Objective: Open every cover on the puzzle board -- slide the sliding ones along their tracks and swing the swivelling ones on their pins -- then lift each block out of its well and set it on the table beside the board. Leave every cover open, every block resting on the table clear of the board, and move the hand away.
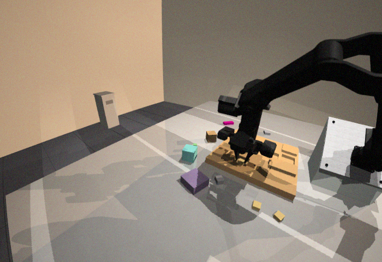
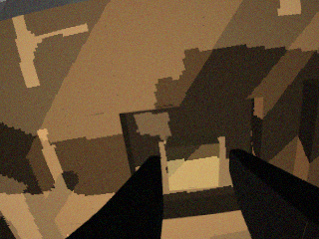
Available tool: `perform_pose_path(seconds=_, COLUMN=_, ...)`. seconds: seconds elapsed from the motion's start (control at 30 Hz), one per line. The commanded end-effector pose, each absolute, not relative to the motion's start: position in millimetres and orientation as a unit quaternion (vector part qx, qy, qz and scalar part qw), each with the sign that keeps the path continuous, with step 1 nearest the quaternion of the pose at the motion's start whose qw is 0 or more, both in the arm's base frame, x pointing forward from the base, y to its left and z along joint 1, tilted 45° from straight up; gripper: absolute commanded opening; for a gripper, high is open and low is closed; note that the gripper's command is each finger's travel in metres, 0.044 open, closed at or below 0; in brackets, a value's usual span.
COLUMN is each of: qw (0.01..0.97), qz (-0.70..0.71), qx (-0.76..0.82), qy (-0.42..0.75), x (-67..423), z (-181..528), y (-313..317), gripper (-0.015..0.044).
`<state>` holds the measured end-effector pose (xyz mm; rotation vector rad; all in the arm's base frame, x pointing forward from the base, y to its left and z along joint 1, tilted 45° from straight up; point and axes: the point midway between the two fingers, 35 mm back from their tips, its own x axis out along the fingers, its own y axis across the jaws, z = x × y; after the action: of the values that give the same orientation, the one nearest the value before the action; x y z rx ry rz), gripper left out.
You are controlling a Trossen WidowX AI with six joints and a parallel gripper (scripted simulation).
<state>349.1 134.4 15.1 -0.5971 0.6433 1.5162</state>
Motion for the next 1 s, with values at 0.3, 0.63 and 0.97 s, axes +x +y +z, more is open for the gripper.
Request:
perform_pose_path(seconds=0.3, qw=0.641, qz=0.665, qx=-0.262, qy=0.282, x=349, z=15, y=134, gripper=0.008)
perform_pose_path(seconds=0.63, qw=0.64, qz=0.665, qx=-0.262, qy=0.282, x=350, z=22, y=127, gripper=0.008)
perform_pose_path(seconds=0.97, qw=0.64, qz=0.665, qx=-0.261, qy=0.283, x=351, z=31, y=118, gripper=0.008)
